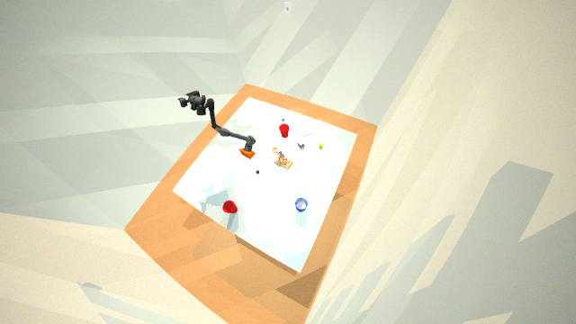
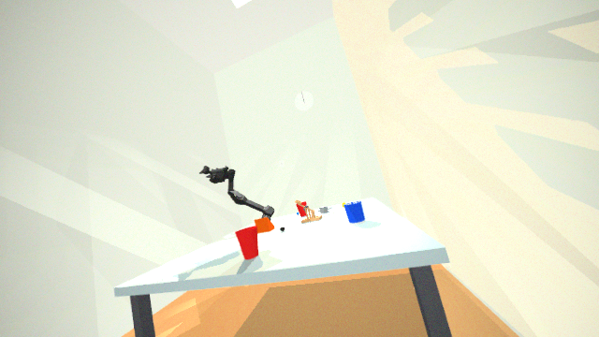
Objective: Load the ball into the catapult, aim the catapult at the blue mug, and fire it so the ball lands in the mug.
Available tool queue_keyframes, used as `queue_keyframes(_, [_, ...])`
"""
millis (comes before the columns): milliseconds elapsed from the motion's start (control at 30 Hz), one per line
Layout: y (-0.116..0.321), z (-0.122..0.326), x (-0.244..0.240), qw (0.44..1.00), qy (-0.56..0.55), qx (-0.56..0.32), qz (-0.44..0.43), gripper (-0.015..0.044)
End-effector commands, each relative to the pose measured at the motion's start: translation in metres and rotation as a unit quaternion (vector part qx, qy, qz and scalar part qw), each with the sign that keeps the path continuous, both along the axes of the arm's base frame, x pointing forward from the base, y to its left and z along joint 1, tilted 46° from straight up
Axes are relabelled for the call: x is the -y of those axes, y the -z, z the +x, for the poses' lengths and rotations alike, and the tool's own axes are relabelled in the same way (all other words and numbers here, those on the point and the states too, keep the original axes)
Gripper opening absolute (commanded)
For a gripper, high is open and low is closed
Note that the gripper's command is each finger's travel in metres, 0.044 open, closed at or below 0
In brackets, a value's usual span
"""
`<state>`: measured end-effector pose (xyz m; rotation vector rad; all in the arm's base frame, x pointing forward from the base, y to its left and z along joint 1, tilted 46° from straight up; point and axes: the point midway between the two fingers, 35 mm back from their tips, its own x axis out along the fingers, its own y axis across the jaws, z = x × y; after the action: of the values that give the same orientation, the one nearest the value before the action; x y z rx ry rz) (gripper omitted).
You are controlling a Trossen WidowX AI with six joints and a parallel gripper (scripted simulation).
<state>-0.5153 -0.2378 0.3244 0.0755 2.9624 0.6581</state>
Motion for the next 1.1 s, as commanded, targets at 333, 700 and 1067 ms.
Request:
queue_keyframes(333, [-0.093,0.02,-0.056,0.989,0.038,-0.122,-0.078,0.044])
queue_keyframes(700, [-0.181,0.06,-0.121,0.954,0.078,-0.251,-0.145,0.044])
queue_keyframes(1067, [-0.26,0.126,-0.189,0.896,0.119,-0.385,-0.184,0.044])
